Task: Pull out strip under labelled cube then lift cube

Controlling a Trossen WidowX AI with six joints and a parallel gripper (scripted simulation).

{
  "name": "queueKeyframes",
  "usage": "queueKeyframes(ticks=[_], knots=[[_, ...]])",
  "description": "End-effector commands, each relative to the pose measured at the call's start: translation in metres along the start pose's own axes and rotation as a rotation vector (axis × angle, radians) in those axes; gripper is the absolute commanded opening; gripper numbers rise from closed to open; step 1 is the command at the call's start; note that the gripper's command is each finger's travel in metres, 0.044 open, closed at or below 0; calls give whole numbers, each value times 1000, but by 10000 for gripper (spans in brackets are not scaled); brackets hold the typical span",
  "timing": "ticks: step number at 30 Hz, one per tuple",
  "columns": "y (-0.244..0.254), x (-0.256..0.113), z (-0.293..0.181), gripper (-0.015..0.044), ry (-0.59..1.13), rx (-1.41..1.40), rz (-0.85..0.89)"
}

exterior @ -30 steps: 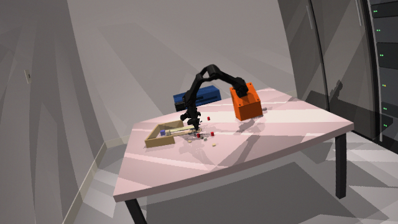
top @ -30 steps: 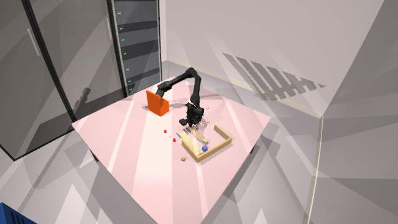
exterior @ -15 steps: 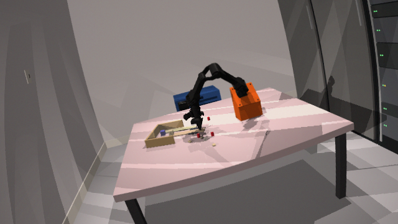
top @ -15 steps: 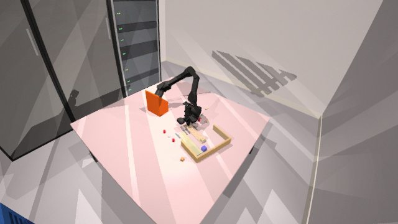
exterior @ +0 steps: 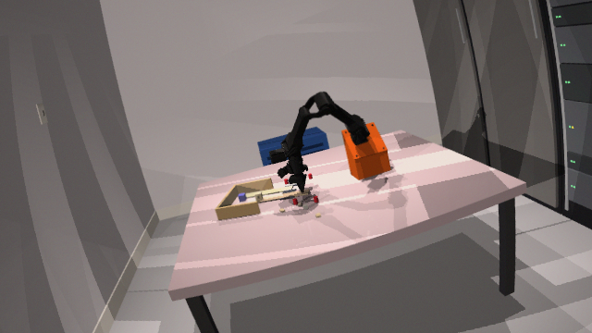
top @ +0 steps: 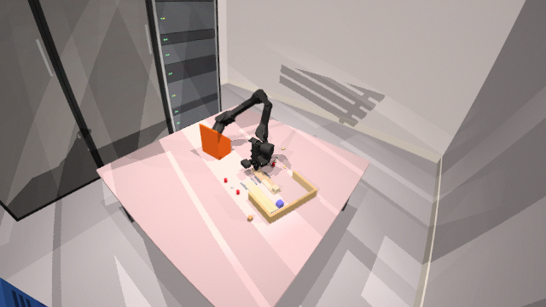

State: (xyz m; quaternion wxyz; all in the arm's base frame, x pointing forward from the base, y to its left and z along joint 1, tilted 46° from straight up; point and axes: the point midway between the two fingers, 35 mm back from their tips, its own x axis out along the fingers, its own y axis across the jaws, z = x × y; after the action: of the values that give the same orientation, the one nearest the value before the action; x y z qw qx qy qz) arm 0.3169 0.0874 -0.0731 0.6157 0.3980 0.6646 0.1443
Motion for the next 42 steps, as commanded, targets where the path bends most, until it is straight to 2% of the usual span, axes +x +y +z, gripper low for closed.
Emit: queueKeyframes(ticks=[1,42], knots=[[-1,5,-13,0,25,11,-3],[-3,4,-75,0,28,14,-3]])
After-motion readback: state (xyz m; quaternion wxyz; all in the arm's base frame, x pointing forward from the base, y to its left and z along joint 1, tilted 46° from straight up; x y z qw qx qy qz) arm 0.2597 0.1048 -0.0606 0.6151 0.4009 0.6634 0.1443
